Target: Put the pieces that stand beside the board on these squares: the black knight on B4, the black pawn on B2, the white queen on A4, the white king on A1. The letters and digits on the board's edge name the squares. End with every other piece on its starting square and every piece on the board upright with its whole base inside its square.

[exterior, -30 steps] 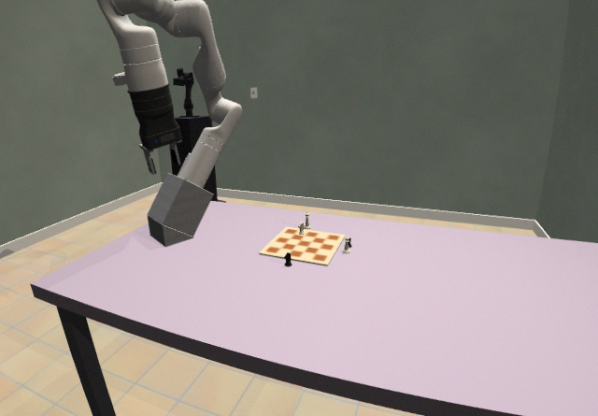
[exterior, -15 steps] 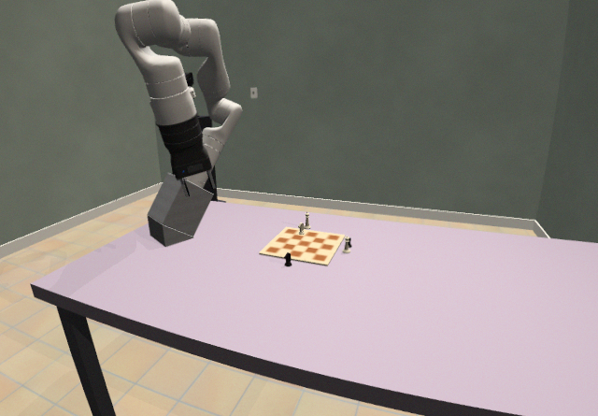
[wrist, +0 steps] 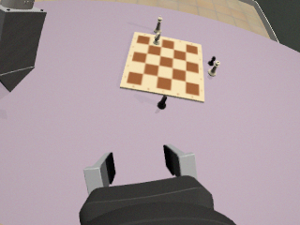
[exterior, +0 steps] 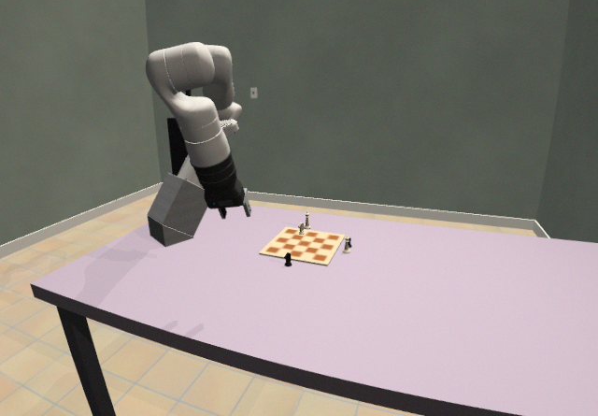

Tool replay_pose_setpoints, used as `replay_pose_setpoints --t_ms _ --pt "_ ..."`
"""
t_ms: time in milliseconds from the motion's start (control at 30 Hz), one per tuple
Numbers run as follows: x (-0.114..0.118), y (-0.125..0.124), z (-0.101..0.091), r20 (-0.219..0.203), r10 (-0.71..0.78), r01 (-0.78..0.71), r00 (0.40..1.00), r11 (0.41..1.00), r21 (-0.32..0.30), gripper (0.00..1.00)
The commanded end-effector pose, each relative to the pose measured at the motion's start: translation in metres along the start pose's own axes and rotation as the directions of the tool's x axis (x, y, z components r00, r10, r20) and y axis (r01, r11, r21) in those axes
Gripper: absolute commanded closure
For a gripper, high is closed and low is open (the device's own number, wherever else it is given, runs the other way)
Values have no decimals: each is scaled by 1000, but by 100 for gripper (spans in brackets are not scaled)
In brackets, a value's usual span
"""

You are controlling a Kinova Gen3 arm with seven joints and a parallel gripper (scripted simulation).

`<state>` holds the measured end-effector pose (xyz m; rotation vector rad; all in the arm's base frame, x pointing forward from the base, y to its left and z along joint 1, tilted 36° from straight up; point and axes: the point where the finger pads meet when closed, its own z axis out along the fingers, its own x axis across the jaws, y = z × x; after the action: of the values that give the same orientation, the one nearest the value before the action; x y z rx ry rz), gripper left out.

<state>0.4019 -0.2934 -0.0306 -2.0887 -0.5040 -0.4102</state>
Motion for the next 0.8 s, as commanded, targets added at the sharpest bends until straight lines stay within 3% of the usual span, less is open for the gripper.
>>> replay_pose_setpoints --t_ms 0,467,767 --pt "10 1 16 6 30 -31 1000 999 42 0" --pt "50 3 72 54 304 -309 951 944 119 0" --pt "57 3 84 71 357 -363 931 922 131 0"
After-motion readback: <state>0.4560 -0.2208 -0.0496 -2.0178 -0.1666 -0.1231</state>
